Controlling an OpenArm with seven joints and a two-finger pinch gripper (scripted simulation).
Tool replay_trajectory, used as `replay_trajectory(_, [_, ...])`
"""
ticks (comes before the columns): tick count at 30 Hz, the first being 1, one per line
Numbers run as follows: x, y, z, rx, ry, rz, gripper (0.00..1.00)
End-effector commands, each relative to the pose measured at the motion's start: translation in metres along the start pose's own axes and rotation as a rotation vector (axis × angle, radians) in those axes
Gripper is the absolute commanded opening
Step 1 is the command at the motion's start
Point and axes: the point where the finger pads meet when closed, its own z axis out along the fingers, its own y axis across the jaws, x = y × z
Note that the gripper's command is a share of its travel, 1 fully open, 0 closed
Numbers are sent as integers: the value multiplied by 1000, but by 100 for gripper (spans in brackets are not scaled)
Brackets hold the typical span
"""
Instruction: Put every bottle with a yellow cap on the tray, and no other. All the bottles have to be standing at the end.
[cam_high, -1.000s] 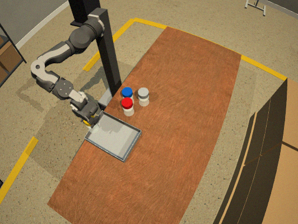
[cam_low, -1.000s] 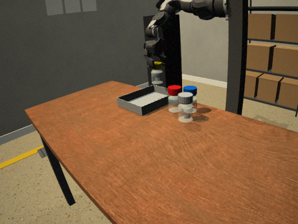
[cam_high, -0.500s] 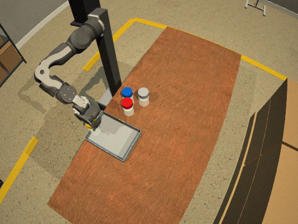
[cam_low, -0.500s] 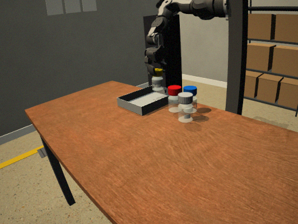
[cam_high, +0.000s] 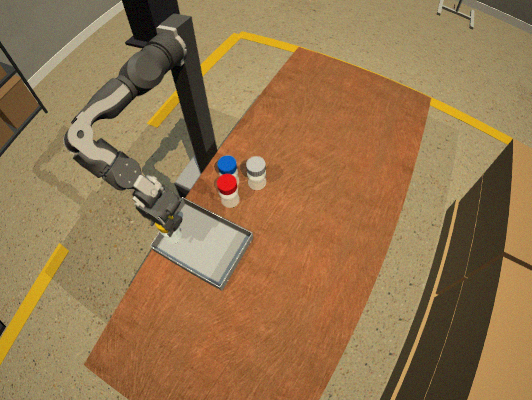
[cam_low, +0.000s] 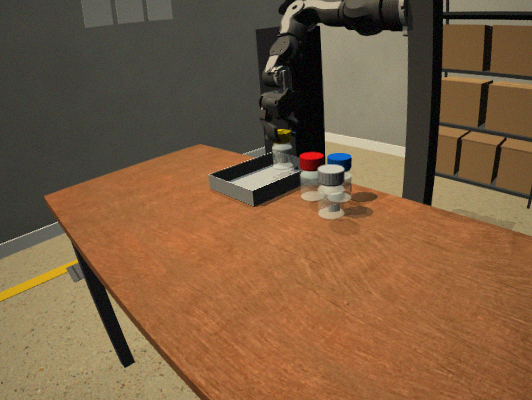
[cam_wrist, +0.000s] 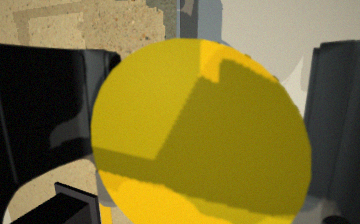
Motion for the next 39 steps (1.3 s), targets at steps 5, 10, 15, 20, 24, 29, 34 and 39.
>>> replay_trajectory(5, [0,1,2,-6,-1,1,0])
replay_trajectory(10, [0,2,6,-13,-2,2,0])
replay_trajectory(15, [0,3,8,-16,-3,3,0])
replay_trajectory(20, [-1,2,7,-8,-3,2,0])
replay_trajectory(24, [-1,2,7,-8,-3,2,0])
replay_trajectory(29, [-1,2,7,-8,-3,2,0])
replay_trajectory(34, [-1,2,7,-8,-3,2,0])
replay_trajectory(39, [-1,2,7,-8,-3,2,0])
